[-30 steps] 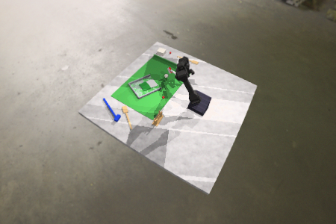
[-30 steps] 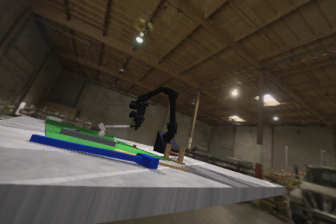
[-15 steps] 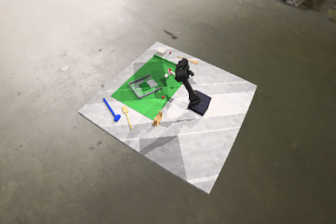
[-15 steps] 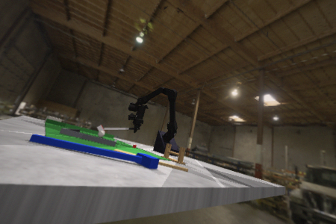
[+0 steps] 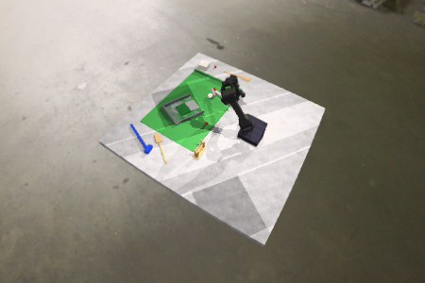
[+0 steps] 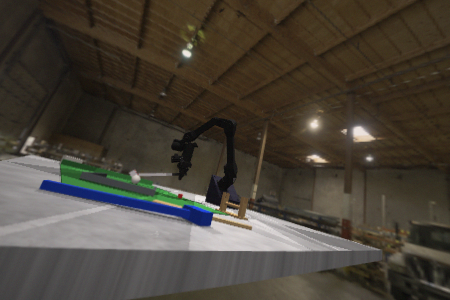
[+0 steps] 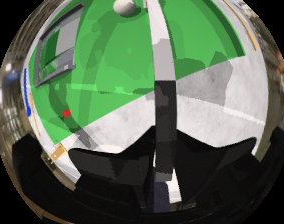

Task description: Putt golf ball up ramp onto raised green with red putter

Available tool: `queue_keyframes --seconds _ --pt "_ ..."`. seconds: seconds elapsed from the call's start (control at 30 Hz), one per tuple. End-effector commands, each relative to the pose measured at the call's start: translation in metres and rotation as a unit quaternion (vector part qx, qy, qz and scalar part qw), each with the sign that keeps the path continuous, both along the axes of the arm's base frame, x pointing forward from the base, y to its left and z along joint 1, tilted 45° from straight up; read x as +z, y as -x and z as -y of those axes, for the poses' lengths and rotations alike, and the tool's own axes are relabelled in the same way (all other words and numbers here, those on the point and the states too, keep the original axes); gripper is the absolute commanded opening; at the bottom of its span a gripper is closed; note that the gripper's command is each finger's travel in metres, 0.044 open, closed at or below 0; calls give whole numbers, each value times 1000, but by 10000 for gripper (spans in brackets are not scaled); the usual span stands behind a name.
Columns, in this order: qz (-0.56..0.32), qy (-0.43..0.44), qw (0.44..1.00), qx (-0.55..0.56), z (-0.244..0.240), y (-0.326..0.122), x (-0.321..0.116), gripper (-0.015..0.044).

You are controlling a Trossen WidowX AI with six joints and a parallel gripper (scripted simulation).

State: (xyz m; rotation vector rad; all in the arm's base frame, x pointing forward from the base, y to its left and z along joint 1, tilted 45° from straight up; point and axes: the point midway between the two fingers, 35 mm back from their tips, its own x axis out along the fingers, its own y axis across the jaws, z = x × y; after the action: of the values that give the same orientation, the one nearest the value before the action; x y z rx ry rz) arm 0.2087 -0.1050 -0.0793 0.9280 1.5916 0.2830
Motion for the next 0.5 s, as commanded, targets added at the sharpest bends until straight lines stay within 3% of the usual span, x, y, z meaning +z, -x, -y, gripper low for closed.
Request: queue_keyframes --seconds 0.0,0.47 --pt "0 0 1000 -1 1 0 0 0" --pt "3 2 1000 -5 19 11 -22 0"
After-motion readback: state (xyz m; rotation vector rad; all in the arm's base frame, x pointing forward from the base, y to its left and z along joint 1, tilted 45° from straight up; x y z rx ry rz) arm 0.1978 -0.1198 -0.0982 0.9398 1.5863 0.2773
